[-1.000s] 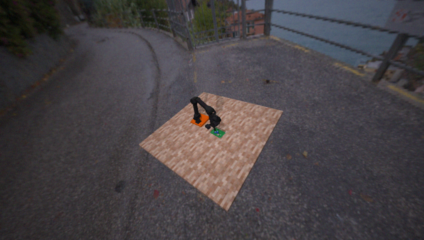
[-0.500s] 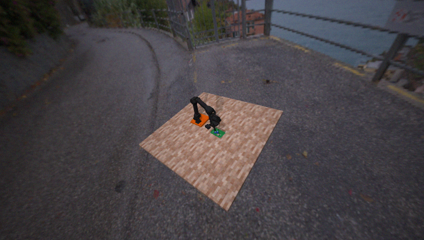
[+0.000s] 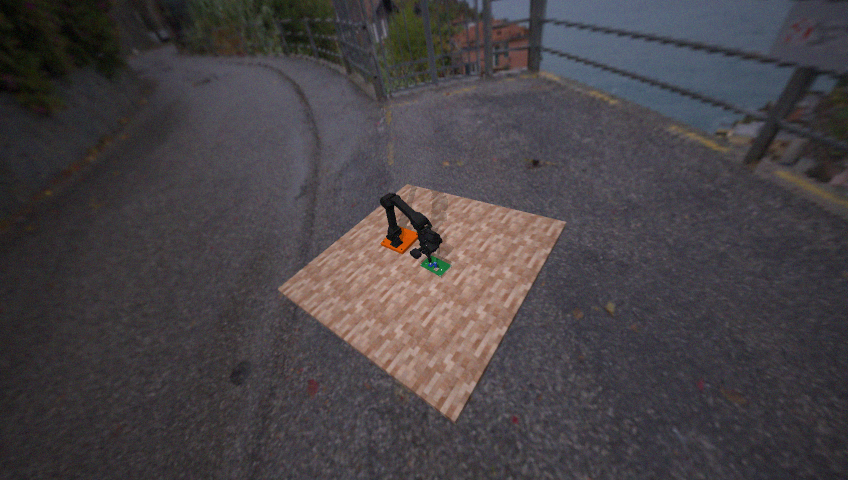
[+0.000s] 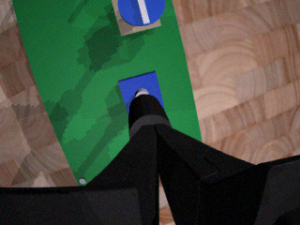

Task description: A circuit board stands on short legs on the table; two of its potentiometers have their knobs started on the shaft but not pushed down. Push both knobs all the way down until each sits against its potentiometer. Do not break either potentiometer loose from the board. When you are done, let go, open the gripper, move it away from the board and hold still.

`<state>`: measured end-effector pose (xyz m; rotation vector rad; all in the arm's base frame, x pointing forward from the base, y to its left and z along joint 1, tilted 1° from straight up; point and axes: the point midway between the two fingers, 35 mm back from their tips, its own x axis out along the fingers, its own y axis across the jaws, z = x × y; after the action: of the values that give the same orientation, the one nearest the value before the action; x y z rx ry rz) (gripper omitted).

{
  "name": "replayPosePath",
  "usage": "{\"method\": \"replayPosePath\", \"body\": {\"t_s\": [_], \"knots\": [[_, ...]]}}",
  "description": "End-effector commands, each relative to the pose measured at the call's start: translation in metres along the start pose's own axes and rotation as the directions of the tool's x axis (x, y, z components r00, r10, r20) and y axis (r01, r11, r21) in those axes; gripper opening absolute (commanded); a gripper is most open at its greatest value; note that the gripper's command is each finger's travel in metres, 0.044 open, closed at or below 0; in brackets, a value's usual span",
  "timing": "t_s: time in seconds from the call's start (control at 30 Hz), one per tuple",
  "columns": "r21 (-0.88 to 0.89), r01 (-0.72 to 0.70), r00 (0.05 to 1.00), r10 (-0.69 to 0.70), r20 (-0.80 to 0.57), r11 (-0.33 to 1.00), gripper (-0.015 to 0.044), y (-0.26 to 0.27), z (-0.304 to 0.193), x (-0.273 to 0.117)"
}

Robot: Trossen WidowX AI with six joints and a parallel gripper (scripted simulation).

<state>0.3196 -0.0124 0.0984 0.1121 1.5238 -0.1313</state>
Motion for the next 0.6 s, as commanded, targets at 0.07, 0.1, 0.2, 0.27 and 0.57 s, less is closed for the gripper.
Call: {"method": "replayPosePath", "body": {"t_s": [0.07, 0.1, 0.2, 0.27, 0.57], "knots": [[0.003, -0.002, 1.0, 0.002, -0.017, 1.0, 0.0, 0.0008, 0.0013, 0.016], [0.003, -0.002, 1.0, 0.002, -0.017, 1.0, 0.0, 0.0008, 0.0013, 0.0172], [0.003, -0.002, 1.0, 0.002, -0.017, 1.0, 0.0, 0.0008, 0.0012, 0.0195], [0.003, -0.002, 1.0, 0.002, -0.017, 1.0, 0.0, 0.0008, 0.0012, 0.0195], [0.003, -0.002, 1.0, 0.002, -0.017, 1.0, 0.0, 0.0008, 0.0011, 0.0225]]}}
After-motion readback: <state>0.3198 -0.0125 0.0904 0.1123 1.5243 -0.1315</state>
